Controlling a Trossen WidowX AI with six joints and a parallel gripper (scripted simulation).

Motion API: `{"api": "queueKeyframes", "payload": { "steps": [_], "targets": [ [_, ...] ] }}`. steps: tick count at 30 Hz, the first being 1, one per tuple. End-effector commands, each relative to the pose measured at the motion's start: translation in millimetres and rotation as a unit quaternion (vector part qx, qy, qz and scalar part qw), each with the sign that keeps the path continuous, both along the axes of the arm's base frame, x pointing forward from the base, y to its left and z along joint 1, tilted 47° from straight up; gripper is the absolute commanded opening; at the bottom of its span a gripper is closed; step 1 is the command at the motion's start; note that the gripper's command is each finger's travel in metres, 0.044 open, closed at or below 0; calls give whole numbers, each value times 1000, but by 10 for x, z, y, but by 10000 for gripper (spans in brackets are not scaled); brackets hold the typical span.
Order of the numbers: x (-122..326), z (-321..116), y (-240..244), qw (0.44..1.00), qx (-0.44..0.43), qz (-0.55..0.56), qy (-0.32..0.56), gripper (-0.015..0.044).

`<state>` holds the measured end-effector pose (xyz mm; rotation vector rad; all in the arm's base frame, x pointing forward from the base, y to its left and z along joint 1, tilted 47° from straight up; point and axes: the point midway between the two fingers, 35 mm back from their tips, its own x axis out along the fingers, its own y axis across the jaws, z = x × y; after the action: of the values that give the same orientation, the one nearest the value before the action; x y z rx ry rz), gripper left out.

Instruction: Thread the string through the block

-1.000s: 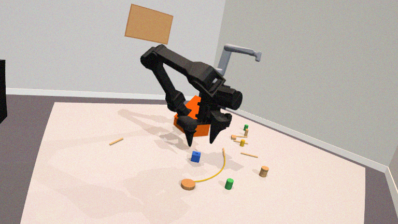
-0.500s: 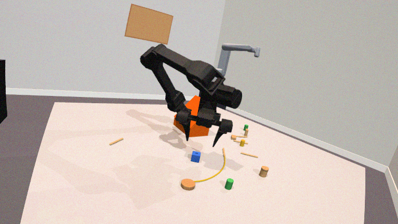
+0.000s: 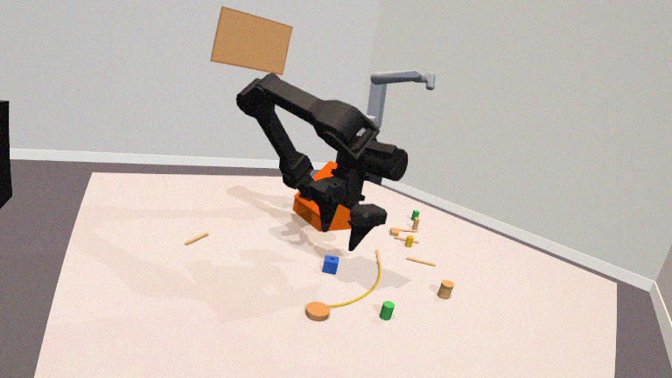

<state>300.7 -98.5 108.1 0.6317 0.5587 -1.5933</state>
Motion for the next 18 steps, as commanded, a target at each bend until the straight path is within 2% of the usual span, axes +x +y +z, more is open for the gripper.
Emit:
{"api": "queueKeyframes", "payload": {
  "steps": [1,17,18],
  "targets": [
    [-27,48,7,939,-29,-235,-248,440],
    [-27,48,7,939,-29,-235,-248,440],
    [-27,48,7,939,-29,-235,-248,414]
  ]
}}
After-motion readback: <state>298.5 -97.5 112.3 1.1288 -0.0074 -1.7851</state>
